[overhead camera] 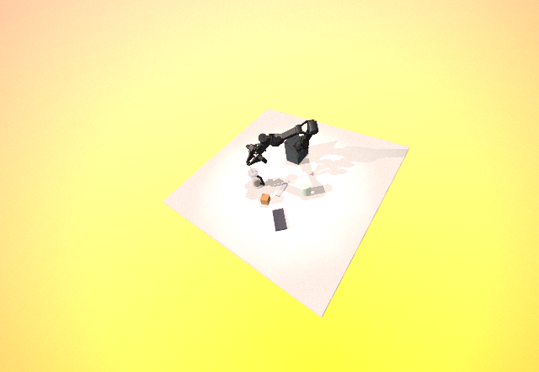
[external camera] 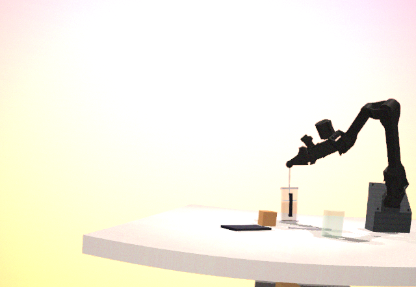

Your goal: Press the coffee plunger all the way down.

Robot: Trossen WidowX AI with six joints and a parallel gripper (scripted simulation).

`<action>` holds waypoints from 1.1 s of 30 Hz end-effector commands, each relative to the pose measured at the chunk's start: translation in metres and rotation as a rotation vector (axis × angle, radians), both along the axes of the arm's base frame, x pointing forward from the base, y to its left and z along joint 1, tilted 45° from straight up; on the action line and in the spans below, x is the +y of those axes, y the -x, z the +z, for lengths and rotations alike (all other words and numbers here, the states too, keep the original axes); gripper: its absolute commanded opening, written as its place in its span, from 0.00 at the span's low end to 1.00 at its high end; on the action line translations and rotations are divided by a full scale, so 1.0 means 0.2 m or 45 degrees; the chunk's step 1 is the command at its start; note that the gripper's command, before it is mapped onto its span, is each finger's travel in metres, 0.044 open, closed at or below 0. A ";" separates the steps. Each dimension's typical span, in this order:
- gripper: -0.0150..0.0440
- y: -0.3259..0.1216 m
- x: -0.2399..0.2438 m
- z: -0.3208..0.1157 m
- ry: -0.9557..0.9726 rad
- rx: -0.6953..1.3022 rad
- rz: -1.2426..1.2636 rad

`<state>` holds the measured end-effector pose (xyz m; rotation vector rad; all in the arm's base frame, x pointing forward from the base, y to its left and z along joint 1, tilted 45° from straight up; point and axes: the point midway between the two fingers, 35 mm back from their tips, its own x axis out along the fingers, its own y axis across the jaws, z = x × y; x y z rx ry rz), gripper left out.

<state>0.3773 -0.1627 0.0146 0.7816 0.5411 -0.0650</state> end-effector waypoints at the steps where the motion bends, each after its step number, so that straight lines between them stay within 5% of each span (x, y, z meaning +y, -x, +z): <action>1: 0.46 0.03 0.13 -0.13 -0.059 0.079 0.046; 33: 0.46 -0.05 0.20 -0.23 -0.062 0.073 0.045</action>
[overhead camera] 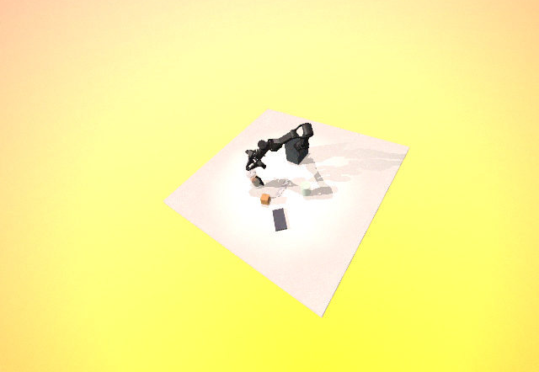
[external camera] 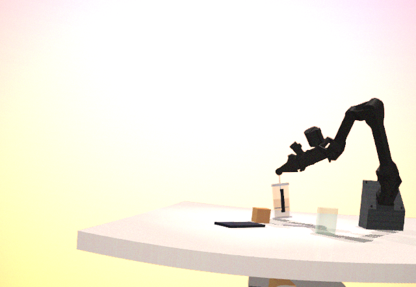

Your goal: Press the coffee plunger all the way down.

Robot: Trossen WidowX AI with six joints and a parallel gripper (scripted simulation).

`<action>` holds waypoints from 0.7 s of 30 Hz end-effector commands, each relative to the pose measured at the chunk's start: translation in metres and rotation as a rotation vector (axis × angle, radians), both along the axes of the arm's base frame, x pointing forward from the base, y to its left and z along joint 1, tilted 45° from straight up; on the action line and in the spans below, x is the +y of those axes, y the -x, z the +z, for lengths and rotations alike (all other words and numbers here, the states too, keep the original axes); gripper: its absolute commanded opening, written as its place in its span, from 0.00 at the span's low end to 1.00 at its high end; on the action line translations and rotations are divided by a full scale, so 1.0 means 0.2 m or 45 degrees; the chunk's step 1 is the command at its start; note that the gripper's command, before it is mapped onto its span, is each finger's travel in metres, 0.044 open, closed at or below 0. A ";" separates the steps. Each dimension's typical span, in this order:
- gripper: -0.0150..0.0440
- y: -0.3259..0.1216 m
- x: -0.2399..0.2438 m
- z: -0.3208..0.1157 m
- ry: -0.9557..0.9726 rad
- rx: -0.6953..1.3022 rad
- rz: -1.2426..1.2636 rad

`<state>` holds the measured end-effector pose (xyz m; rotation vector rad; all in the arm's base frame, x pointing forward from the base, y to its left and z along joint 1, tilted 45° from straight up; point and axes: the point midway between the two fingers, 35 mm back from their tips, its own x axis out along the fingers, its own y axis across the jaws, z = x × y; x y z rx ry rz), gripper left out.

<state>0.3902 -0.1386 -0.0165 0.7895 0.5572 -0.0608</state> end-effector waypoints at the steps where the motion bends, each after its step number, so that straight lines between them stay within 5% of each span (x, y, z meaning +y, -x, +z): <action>1: 0.46 0.01 0.08 -0.07 -0.049 0.056 0.036; 21: 0.46 -0.01 0.06 -0.08 -0.049 0.055 0.036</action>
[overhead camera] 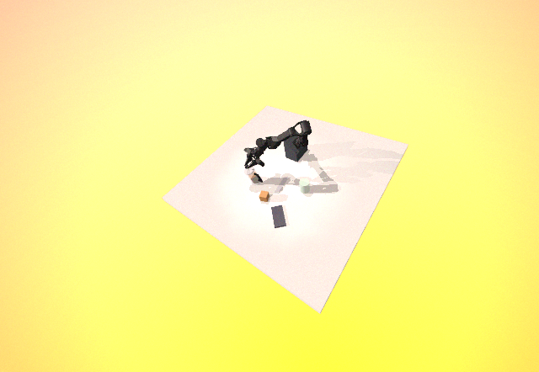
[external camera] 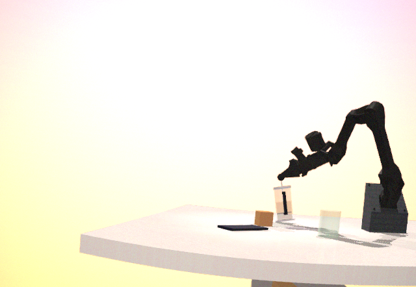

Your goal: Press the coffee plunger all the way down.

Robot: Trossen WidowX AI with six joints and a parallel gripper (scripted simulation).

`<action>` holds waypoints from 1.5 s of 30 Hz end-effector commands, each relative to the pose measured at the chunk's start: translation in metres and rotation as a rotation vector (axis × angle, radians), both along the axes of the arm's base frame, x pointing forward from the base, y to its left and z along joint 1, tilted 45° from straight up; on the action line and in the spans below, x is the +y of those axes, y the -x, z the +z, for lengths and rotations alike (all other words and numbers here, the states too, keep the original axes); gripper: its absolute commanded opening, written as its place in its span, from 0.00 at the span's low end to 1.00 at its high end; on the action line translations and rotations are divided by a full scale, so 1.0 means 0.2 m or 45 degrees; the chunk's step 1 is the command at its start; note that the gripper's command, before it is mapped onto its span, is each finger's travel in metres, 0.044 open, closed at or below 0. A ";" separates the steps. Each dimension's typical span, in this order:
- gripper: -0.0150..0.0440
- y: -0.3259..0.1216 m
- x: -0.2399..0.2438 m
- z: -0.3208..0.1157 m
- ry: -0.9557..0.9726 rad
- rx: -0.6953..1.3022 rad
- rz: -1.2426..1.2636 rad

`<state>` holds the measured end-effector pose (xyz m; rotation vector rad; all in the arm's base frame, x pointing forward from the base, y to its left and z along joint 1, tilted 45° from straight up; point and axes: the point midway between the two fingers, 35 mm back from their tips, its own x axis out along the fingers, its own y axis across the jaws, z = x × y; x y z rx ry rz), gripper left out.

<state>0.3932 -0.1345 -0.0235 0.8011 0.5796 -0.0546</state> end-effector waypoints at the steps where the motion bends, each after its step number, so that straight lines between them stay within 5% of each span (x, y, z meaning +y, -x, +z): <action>1: 0.46 0.01 0.04 -0.04 -0.030 0.032 0.023; 45: 0.46 -0.03 0.03 -0.05 -0.030 0.031 0.023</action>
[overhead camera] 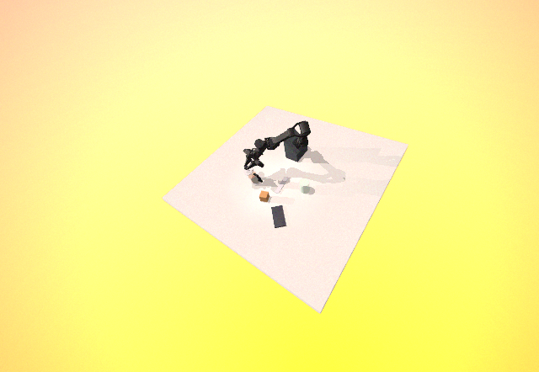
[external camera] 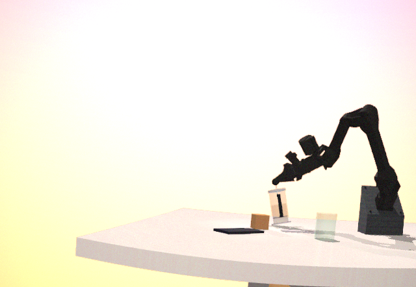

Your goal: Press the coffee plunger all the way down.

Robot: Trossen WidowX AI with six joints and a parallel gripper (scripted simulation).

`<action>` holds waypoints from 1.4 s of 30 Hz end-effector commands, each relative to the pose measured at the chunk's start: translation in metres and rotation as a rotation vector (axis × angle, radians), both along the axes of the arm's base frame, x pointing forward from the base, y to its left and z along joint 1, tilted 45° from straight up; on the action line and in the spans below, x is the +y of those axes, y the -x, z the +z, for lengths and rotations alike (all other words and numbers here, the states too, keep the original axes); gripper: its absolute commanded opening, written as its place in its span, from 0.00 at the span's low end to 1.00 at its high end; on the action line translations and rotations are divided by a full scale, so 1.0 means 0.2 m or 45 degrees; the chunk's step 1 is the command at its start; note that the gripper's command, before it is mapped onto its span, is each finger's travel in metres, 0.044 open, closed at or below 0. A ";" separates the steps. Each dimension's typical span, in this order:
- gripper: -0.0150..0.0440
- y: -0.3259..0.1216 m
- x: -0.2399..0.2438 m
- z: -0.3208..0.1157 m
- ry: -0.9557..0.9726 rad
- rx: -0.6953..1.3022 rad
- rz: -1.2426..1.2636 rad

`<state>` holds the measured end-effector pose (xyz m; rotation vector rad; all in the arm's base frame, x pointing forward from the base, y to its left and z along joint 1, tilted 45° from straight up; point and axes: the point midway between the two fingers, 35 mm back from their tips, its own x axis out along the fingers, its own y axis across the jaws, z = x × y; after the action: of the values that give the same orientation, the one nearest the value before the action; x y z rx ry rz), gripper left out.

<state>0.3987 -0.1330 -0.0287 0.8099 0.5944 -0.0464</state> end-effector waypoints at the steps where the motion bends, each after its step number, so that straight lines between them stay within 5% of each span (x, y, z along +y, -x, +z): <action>1: 0.46 0.00 0.02 -0.02 -0.015 0.018 0.011; 42: 0.46 -0.02 0.00 -0.01 -0.005 0.003 0.003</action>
<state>0.4027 -0.1333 -0.0305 0.8127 0.5978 -0.0438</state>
